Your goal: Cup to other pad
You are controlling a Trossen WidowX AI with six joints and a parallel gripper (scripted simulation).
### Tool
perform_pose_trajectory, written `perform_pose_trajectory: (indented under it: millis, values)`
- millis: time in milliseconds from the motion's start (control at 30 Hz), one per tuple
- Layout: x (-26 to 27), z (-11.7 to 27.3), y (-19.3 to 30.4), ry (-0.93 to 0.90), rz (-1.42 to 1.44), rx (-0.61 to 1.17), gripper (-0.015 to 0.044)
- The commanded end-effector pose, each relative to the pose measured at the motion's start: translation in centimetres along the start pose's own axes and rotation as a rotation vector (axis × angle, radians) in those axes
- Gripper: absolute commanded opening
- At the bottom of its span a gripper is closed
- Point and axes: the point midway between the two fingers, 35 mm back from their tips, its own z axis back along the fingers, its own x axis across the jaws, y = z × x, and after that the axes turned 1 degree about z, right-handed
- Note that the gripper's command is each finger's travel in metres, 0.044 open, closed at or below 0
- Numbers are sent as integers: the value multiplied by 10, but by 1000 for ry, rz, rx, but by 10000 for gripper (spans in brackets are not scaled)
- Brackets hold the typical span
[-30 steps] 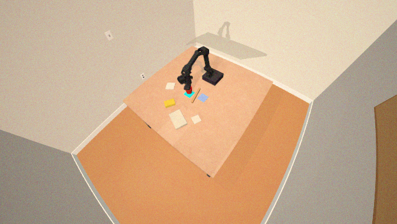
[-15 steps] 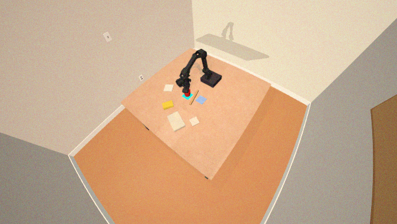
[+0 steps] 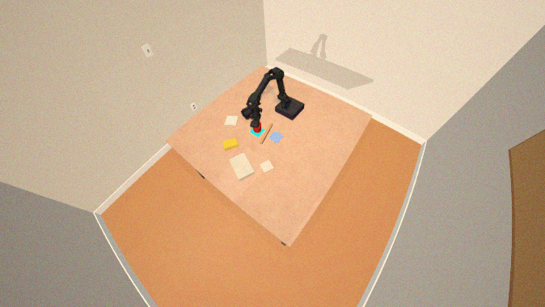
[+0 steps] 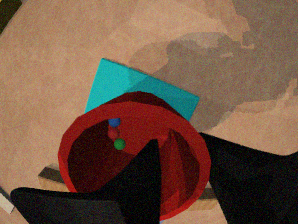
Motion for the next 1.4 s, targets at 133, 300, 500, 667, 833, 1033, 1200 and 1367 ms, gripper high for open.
perform_pose_trajectory:
  millis: [133, 300, 500, 667, 833, 1033, 1200, 1367]
  values:
    - [0, 4, 0, 0, 0, 0, 128]
    - [1, 12, -1, 1, 1, 0, 128]
    - [1, 21, -1, 1, 2, 0, 128]
    - [1, 29, -1, 1, 3, 0, 128]
    - [1, 36, -1, 1, 3, 0, 128]
    - [1, 45, -1, 1, 4, 0, 128]
    - [1, 51, -1, 1, 5, 0, 128]
    - [0, 48, -1, 2, 1, 2, 259]
